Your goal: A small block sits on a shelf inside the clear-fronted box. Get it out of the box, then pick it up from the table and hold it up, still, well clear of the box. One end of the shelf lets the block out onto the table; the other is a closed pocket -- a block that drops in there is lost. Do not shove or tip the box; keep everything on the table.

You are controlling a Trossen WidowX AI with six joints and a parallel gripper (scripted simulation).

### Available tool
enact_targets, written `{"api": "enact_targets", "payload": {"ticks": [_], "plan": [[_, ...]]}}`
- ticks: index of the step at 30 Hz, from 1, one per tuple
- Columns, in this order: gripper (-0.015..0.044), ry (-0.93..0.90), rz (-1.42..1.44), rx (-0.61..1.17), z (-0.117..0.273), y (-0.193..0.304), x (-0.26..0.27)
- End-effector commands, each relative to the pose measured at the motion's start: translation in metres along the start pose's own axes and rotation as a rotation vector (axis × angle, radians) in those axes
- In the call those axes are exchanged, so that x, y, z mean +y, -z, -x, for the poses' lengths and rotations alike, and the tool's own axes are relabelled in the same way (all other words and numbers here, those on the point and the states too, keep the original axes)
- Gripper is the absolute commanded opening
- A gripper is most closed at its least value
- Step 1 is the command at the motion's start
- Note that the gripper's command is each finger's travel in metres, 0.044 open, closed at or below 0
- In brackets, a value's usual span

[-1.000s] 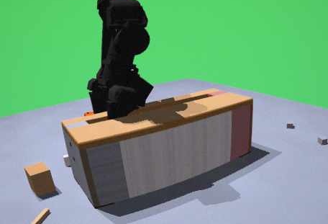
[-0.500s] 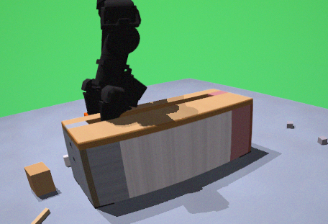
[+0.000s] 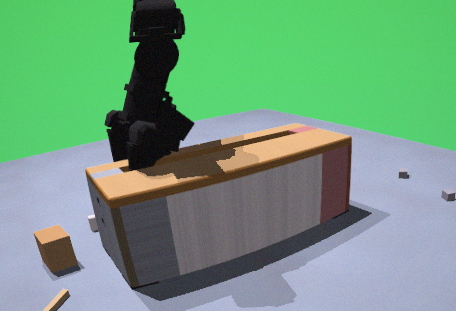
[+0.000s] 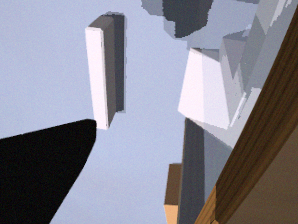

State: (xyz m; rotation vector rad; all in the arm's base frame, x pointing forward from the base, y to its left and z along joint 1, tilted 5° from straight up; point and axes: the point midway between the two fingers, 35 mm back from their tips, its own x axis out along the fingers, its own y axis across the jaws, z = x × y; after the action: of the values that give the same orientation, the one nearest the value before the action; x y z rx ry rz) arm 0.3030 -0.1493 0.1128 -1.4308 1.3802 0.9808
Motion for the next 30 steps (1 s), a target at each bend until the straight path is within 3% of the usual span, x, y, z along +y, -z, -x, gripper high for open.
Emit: {"api": "enact_targets", "payload": {"ticks": [1,8,19,20,24,30], "plan": [[0.04,0.007,0.006,-0.004,0.003,0.003,-0.004],[0.04,0.0,0.001,0.0,0.056,0.019,0.0],[0.04,0.003,-0.004,-0.001,0.054,0.018,-0.001],[0.0374,0.005,-0.022,0.004,0.054,0.021,0.0],[0.0285,0.03,-0.336,0.007,0.059,0.036,0.008],[0.0285,0.036,-0.878,-0.067,0.056,0.038,0.013]]}}
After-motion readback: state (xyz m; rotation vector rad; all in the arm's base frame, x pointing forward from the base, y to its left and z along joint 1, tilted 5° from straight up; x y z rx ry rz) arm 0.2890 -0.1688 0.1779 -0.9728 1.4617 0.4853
